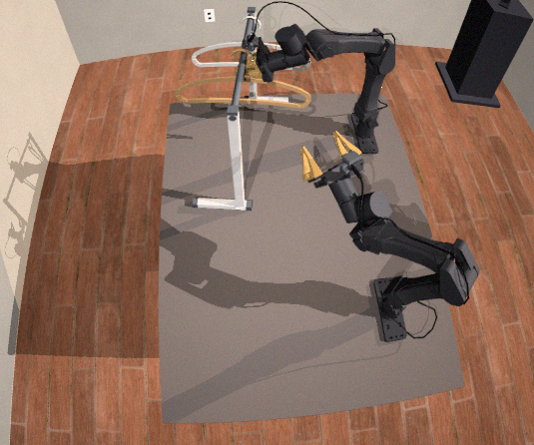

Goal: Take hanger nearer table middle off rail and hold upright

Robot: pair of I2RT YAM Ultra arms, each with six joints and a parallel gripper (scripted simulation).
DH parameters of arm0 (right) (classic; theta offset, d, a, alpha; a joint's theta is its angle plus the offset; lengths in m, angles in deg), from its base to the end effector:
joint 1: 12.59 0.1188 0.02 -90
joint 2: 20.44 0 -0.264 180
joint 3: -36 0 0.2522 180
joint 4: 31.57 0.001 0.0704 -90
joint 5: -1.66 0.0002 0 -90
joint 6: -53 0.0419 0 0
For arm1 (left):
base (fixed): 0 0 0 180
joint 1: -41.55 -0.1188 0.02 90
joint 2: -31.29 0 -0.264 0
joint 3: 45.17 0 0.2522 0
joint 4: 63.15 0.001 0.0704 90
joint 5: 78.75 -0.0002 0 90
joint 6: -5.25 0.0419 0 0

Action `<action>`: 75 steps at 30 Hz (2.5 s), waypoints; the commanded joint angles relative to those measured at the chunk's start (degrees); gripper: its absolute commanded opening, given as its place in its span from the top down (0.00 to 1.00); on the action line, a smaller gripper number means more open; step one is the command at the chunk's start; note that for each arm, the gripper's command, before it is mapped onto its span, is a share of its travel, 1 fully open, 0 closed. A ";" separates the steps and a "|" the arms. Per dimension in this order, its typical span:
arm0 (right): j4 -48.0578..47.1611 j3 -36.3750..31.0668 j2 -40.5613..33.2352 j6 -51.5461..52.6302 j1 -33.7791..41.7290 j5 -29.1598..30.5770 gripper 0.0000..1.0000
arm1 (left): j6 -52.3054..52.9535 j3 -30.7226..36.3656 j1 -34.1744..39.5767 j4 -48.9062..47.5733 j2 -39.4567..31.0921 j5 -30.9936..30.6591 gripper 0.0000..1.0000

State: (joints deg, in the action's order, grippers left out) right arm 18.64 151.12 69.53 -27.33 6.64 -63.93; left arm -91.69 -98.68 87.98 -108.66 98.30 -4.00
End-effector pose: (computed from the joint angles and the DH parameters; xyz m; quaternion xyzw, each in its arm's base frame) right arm 0.3324 0.0987 0.4438 0.0444 0.8312 -0.0418 0.5526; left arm 0.1693 -0.1925 0.3615 0.2715 0.4130 -0.4468 0.7457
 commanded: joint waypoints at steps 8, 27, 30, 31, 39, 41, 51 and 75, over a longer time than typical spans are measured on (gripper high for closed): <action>3.59 5.85 -1.21 0.20 0.59 0.53 1.00 | -0.06 -1.54 0.05 -0.89 -0.42 -0.15 0.00; 11.27 0.06 -12.49 2.47 6.35 3.06 1.00 | -0.06 -1.54 0.05 -0.89 -0.42 -0.15 0.00; 11.51 -0.71 -13.27 3.06 7.46 4.48 1.00 | -0.06 -1.54 0.05 -0.89 -0.42 -0.15 0.00; 11.91 -1.22 -13.99 3.46 8.24 5.39 1.00 | -0.06 -1.54 0.05 -0.89 -0.42 -0.15 0.00; 17.36 -3.28 -20.22 6.34 14.22 9.67 1.00 | -0.06 -1.54 0.05 -0.89 -0.42 -0.15 0.00; 18.39 -3.77 -21.07 7.36 16.07 11.60 1.00 | -0.06 -1.54 0.05 -0.89 -0.42 -0.15 0.00; 21.38 -3.90 -21.06 11.73 22.54 19.79 1.00 | -0.06 -1.54 0.05 -0.89 -0.42 -0.15 0.00; 21.23 -3.77 -20.54 12.93 23.71 21.74 1.00 | -2.58 -2.13 -2.76 12.08 -5.57 -9.14 0.00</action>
State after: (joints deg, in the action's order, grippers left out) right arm 40.74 147.36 49.42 -14.87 29.92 -43.93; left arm -93.07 -98.68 86.65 -101.66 95.91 -9.37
